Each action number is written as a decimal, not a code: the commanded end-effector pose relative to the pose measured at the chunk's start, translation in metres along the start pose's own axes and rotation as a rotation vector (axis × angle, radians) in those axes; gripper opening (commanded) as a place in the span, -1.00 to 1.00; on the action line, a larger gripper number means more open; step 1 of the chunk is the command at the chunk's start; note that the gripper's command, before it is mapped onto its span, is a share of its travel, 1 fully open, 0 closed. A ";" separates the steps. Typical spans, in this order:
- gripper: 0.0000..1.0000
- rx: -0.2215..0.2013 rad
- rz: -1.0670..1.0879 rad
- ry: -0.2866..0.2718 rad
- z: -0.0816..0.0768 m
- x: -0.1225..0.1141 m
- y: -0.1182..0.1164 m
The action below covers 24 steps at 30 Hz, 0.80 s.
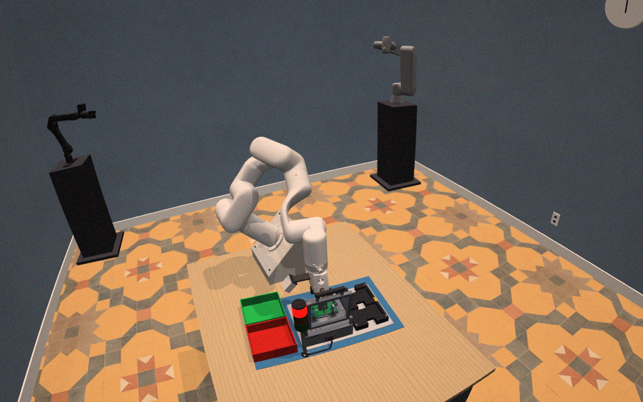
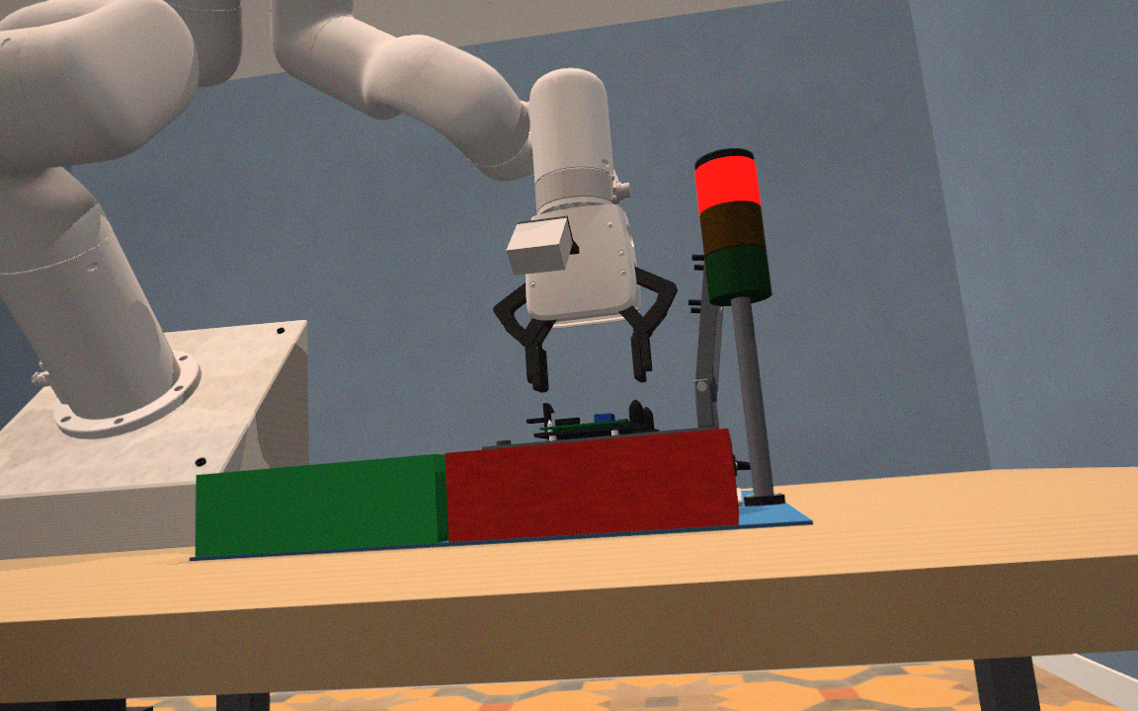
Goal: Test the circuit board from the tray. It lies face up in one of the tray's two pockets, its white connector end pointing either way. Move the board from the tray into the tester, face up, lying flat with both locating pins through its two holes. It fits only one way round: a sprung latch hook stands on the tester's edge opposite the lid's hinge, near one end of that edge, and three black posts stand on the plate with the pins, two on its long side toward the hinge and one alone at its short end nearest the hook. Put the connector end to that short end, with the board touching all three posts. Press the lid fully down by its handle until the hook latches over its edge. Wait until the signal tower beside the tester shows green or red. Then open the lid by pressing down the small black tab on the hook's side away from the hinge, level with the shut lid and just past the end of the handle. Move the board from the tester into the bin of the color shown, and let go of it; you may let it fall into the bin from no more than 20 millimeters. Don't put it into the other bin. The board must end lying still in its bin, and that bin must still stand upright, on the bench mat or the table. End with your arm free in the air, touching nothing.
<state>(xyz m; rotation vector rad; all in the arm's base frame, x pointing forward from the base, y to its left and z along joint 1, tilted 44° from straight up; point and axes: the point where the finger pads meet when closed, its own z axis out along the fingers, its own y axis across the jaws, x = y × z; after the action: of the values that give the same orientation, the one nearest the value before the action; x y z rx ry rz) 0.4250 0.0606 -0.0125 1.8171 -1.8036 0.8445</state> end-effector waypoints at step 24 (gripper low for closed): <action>0.89 0.004 0.000 -0.002 0.036 -0.001 -0.002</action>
<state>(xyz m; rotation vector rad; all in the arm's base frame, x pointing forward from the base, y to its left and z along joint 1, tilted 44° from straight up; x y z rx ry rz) 0.4305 0.0354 -0.0396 1.8177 -1.8035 0.8445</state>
